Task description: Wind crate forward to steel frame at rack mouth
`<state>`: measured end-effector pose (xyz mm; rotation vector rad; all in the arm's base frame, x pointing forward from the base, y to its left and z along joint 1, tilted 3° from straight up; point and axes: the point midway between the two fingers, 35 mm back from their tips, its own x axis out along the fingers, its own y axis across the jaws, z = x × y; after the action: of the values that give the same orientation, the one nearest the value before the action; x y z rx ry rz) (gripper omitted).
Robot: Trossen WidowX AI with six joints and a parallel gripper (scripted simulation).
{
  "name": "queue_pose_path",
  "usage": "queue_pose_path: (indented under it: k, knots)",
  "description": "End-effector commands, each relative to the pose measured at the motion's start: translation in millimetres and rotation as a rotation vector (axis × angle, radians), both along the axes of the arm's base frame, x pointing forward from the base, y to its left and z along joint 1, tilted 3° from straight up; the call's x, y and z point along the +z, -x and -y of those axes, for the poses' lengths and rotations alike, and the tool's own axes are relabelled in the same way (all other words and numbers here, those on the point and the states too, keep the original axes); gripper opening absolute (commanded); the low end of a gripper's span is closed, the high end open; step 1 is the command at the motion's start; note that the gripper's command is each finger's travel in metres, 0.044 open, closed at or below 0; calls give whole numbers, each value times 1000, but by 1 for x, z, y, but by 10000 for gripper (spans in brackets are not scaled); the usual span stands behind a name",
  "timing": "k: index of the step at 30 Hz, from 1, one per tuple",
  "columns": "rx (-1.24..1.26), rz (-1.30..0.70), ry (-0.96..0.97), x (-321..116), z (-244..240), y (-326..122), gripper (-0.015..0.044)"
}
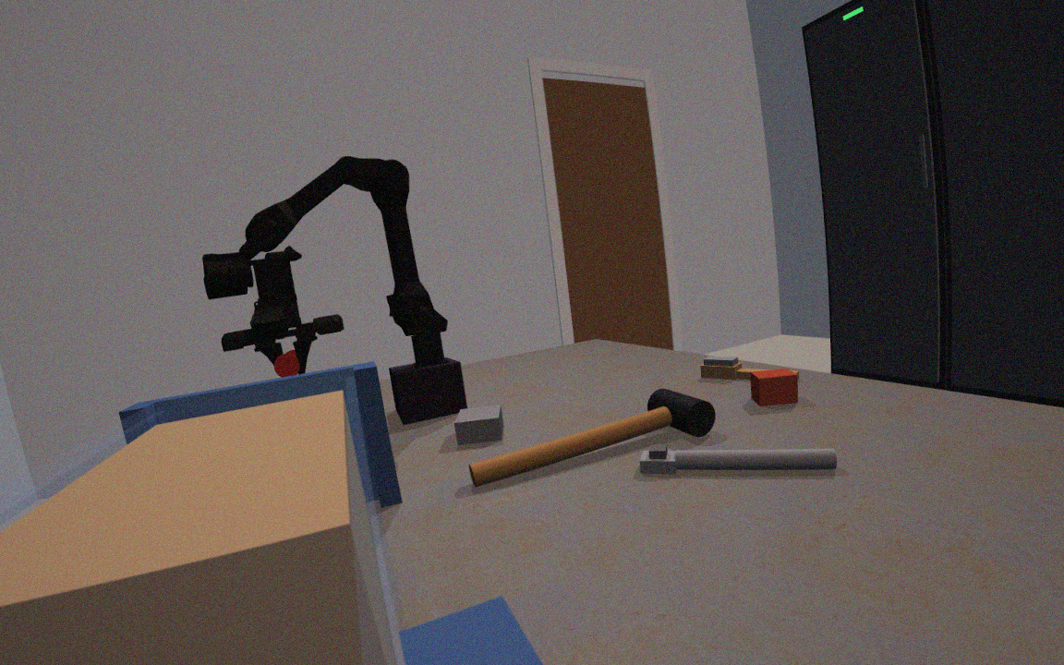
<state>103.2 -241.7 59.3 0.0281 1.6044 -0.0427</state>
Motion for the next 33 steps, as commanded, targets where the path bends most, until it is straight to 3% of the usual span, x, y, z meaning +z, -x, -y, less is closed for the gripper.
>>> queue_pose_path:
  k: [1,33]
  knots:
    - [-2,-1,23,0,13,-1,0]
    - [-2,1,27,1,64,-27,0]
